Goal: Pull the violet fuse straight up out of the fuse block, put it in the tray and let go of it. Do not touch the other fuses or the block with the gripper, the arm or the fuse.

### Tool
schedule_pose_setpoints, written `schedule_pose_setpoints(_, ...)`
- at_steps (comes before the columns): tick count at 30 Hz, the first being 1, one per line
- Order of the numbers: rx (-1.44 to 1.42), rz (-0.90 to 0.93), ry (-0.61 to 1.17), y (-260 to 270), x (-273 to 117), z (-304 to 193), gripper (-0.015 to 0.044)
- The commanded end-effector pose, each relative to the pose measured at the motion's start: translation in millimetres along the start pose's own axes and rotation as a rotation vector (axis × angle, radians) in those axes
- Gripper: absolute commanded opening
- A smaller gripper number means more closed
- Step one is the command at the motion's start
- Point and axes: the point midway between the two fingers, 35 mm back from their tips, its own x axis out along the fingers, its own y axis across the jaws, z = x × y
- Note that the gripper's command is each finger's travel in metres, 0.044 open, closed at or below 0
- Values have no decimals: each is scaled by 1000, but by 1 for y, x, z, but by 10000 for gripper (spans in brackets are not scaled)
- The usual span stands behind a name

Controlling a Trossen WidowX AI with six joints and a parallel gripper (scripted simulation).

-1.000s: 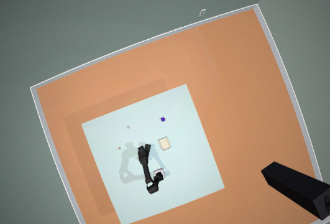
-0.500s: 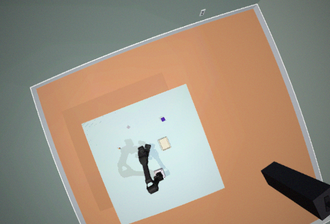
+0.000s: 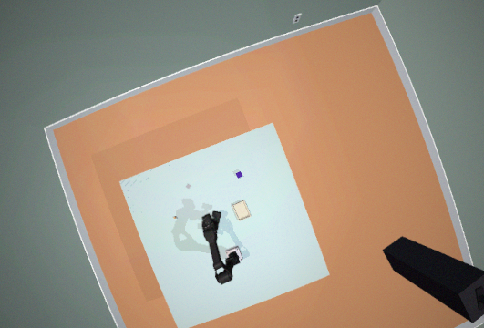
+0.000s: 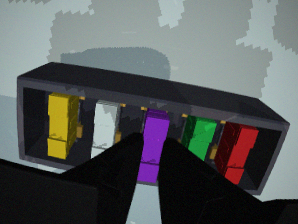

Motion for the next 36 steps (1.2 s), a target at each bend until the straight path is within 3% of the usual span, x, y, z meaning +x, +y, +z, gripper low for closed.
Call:
schedule_pose_setpoints(1,1,0,2,0,-2,0,0)
schedule_pose_setpoints(36,2,-1,4,0,-20,0,0)
